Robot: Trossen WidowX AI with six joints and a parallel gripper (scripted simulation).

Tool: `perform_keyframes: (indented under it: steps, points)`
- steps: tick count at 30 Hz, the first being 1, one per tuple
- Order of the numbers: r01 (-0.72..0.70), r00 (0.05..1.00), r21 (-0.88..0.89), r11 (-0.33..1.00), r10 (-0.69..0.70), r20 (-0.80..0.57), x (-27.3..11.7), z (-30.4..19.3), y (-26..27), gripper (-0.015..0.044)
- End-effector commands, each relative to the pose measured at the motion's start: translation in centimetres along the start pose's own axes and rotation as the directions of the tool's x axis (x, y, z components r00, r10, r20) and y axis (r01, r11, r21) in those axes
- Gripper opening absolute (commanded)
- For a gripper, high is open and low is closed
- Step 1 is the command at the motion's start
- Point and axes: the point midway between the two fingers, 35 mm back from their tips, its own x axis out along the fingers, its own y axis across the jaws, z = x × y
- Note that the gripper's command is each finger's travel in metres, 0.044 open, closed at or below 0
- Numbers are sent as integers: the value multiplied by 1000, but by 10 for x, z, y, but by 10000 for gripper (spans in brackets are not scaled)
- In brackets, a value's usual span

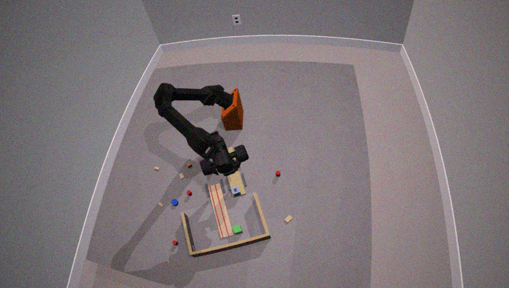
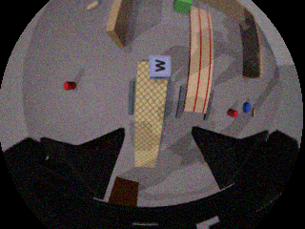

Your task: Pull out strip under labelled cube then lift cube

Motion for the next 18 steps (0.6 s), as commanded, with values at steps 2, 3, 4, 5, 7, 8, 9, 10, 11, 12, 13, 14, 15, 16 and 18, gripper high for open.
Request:
perform_keyframes:
  steps: [2,3,4,5,7,8,9,10,11,12,13,14,15,16,18]
  points:
    - [0,1000,-9,1000,0,-6,-1,19,0,440]
    - [0,1000,-9,1000,0,-6,-1,23,-1,440]
    - [0,1000,-9,1000,0,-5,-2,27,-1,440]
    - [0,1000,-9,1000,0,-5,-2,31,-2,440]
    - [0,1000,-8,1000,0,-5,-3,40,-3,440]
    - [0,1000,-8,1000,0,-5,-3,43,-4,440]
    - [0,1000,-8,1000,0,-5,-4,48,-4,440]
    - [0,1000,-8,1000,0,-4,-4,52,-4,440]
    - [0,1000,-8,1000,0,-4,-4,56,-5,440]
    - [0,1000,-8,1000,0,-4,-4,60,-5,440]
    - [0,1000,-7,1000,0,-4,-4,64,-5,440]
    - [0,1000,-7,1000,0,-4,-5,68,-5,440]
    - [0,1000,-7,1000,0,-3,-4,72,-6,440]
    - [0,1000,-7,1000,0,-3,-4,76,-5,440]
    - [0,1000,-7,1000,0,-3,-4,83,-5,440]
